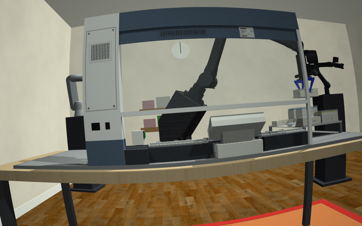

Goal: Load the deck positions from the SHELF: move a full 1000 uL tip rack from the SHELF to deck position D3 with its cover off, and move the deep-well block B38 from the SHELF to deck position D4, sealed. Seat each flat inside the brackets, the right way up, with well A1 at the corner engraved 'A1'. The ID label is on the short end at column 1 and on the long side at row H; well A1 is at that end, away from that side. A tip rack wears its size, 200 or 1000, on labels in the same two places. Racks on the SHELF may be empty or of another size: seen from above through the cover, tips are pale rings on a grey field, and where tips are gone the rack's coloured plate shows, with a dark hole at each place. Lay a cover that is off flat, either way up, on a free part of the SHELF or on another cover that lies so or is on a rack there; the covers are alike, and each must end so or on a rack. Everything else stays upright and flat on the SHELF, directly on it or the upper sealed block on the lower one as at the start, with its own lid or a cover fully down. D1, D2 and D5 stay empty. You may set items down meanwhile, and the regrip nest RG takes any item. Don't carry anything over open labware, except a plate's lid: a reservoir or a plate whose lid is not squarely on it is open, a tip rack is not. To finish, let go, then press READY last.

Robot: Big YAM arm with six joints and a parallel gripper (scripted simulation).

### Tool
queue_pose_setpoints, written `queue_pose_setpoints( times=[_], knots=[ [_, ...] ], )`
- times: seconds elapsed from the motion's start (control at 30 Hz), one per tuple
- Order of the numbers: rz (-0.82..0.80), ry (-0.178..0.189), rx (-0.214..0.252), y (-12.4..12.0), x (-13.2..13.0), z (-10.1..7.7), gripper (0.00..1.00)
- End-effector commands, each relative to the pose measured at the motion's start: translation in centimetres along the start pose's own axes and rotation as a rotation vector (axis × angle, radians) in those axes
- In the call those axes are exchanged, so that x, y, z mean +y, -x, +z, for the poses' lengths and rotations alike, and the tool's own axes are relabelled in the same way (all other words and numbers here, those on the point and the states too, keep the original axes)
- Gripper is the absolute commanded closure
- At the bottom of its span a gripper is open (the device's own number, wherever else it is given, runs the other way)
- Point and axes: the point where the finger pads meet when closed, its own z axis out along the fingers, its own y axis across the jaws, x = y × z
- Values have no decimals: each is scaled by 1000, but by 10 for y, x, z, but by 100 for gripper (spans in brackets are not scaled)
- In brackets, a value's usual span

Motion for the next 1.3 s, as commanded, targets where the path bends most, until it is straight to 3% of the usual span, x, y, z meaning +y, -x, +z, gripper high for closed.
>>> queue_pose_setpoints(
  times=[0.0, 0.03, 0.17, 0.33, 0.47, 0.57, 0.6, 0.77, 0.87, 0.97, 1.03, 1.13, 1.17, 1.27],
  knots=[
    [-7, -48, -77, 21, -17, -45, 100],
    [-4, -28, -44, 18, -16, -24, 100],
    [-7, -49, -77, 21, -17, -53, 100],
    [-5, -40, -63, 19, -17, -52, 100],
    [-7, -49, -78, 20, -16, -69, 100],
    [-7, -45, -73, 19, -16, -67, 100],
    [-4, -25, -40, 17, -16, -47, 100],
    [-7, -50, -78, 19, -15, -81, 100],
    [-7, -50, -78, 19, -15, -86, 100],
    [-5, -40, -61, 18, -16, -80, 100],
    [-7, -48, -76, 18, -15, -93, 100],
    [-8, -50, -79, 18, -15, -97, 100],
    [-5, -26, -41, 17, -15, -73, 100],
    [-6, -44, -68, 17, -15, -96, 100]
  ],
)
